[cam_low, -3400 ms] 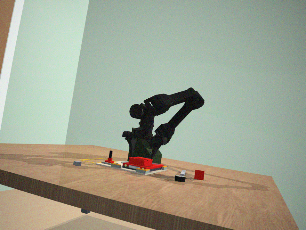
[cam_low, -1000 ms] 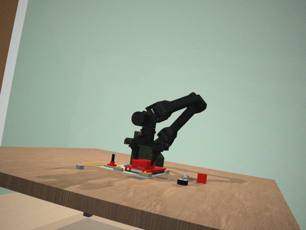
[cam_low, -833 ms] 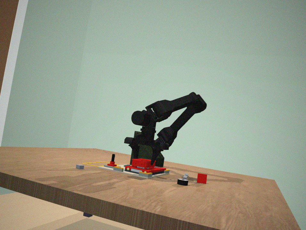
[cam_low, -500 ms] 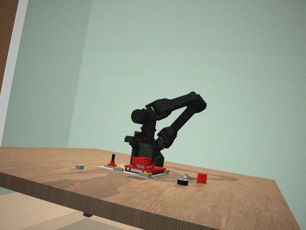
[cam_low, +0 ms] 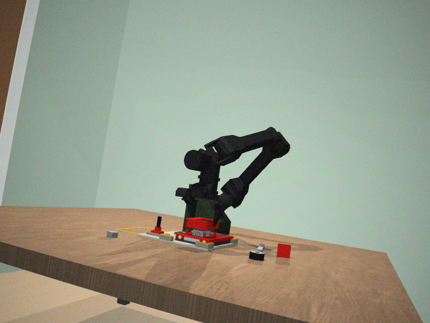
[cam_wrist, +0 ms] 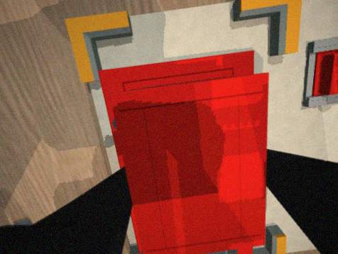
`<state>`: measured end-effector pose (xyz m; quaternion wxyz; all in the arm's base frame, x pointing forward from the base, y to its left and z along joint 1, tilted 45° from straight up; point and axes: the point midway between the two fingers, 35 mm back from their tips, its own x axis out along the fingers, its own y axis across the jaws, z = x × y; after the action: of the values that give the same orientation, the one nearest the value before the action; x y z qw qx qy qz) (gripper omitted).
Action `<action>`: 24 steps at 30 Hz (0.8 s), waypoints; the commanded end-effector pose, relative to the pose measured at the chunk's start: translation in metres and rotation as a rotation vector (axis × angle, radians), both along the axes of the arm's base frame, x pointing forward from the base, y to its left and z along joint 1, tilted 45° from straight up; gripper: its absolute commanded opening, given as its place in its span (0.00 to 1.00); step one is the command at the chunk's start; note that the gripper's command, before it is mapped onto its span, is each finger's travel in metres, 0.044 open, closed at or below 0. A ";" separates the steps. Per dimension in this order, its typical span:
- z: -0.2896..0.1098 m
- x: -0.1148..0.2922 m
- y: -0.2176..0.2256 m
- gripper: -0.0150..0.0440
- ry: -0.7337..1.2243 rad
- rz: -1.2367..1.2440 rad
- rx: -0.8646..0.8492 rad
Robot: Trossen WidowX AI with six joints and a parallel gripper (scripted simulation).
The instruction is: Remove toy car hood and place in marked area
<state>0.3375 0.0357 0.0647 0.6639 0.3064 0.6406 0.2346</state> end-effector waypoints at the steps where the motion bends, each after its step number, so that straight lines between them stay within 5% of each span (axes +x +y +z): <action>1: 0.006 0.003 -0.005 0.25 -0.019 0.000 -0.010; 12: 0.035 -0.001 -0.034 0.25 -0.018 0.000 -0.012; 24: -0.021 0.000 -0.089 0.25 -0.007 -0.010 -0.029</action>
<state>0.3361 -0.0369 0.0541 0.6661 0.3048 0.6422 0.2259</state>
